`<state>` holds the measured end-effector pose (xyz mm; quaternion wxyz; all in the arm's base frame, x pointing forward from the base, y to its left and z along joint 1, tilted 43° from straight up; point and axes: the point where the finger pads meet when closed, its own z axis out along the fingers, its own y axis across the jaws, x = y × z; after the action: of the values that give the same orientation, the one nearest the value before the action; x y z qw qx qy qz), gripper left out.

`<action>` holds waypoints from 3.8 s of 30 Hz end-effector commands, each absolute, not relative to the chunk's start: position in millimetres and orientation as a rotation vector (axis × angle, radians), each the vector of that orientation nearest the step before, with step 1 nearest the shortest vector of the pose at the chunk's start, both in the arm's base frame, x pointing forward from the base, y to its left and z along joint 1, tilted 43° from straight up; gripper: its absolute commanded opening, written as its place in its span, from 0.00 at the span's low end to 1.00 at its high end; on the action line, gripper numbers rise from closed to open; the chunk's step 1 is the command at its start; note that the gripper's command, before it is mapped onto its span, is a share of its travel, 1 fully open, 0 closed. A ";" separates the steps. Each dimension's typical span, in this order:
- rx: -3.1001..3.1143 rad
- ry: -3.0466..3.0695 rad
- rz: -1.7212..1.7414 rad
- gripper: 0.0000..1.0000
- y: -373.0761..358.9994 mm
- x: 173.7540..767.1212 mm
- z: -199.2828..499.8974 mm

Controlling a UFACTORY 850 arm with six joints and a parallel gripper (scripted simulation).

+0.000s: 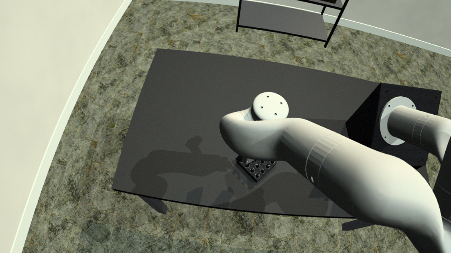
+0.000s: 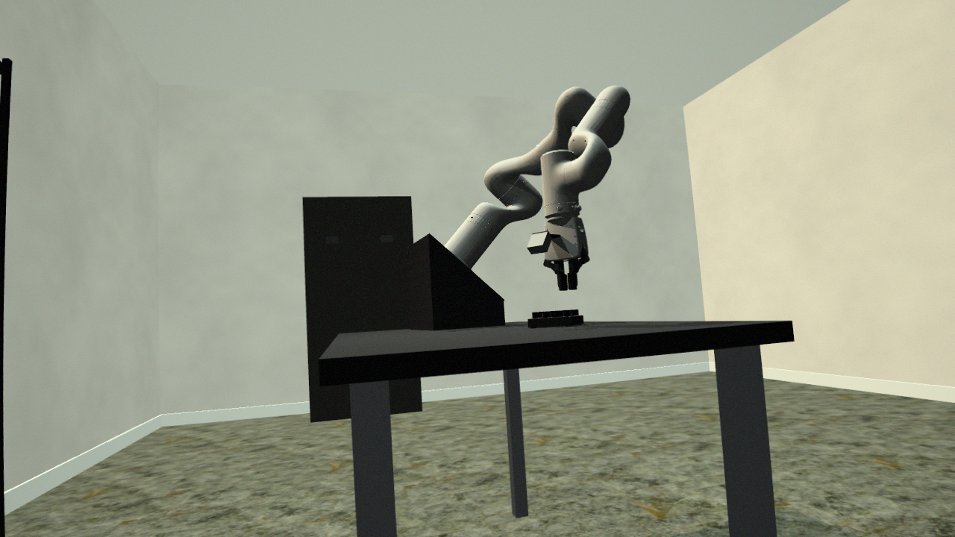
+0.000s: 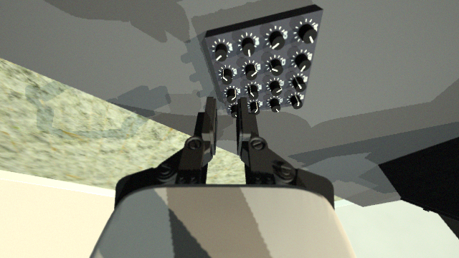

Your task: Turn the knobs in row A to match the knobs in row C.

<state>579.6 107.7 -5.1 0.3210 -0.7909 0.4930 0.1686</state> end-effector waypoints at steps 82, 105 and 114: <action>-2.077 1.295 0.441 0.19 136.8 583.0 -36.8; -2.077 1.295 0.441 0.19 136.8 583.0 -36.8; -2.077 1.295 0.441 0.19 136.9 583.0 -36.8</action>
<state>582.2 137.3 -37.4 0.3210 -0.7908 0.4930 0.1687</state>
